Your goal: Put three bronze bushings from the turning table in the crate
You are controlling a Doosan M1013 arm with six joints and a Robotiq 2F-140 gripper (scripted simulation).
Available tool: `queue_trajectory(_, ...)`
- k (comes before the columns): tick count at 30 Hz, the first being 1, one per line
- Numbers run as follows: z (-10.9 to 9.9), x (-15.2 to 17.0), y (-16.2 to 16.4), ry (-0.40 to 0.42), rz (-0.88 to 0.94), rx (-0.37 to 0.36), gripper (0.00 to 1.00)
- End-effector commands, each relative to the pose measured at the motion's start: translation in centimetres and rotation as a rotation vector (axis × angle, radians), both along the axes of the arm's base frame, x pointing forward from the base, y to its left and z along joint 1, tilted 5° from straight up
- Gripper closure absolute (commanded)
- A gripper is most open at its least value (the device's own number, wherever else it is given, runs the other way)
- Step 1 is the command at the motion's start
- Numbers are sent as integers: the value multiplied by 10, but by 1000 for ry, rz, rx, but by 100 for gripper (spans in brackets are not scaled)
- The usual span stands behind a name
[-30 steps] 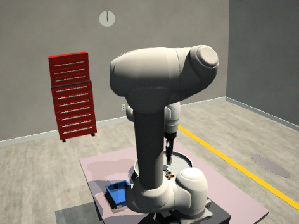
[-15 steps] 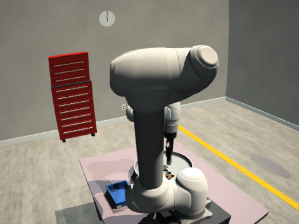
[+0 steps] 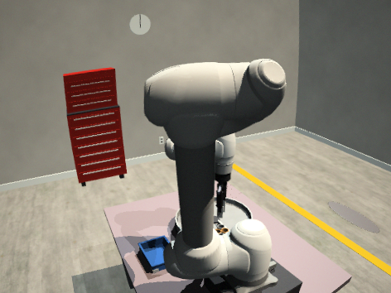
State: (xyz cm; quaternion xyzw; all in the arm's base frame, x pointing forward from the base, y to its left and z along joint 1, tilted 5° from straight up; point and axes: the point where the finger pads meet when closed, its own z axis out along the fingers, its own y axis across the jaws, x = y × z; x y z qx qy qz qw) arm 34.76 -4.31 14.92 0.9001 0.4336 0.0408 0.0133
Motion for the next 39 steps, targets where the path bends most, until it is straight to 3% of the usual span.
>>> queue_trajectory(1,-7,-3,7,-1,84,-7,72)
queue_trajectory(21,-67,-28,57,-9,748,-61,72)
queue_trajectory(39,-69,-28,59,-10,767,-62,72)
